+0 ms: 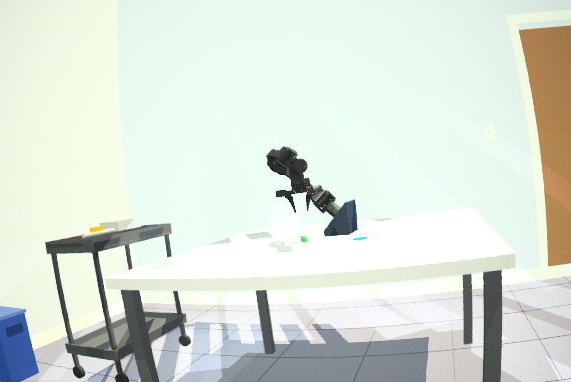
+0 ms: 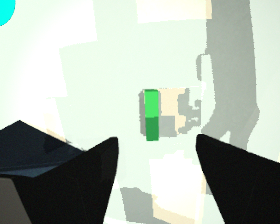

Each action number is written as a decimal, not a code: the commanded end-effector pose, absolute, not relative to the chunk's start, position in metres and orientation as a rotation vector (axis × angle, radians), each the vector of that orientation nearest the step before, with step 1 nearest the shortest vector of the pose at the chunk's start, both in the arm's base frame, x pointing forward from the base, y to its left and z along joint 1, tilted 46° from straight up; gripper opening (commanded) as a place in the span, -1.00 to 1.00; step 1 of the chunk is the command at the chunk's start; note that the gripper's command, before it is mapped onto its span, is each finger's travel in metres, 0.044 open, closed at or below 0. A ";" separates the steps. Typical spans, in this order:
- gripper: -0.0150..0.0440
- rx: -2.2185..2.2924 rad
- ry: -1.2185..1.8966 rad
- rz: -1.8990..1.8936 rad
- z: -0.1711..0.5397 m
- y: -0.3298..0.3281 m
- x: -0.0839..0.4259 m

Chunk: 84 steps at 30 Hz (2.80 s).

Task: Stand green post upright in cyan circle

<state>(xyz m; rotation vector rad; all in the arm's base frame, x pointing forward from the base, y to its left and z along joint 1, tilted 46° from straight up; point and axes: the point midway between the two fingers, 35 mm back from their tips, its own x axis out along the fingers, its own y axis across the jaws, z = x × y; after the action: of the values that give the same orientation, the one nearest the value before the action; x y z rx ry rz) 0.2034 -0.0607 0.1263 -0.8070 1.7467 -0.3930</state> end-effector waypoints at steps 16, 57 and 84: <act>0.12 -0.825 1.748 -0.397 0.046 -0.143 0.185; -0.42 -0.815 1.747 -0.381 0.107 -0.078 0.204; -0.42 -0.915 1.786 -0.256 0.108 -0.030 0.230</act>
<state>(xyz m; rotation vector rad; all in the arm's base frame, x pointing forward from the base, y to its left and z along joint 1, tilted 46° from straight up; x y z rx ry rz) 0.2235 -0.0378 0.1111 -0.9023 1.7864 -0.2869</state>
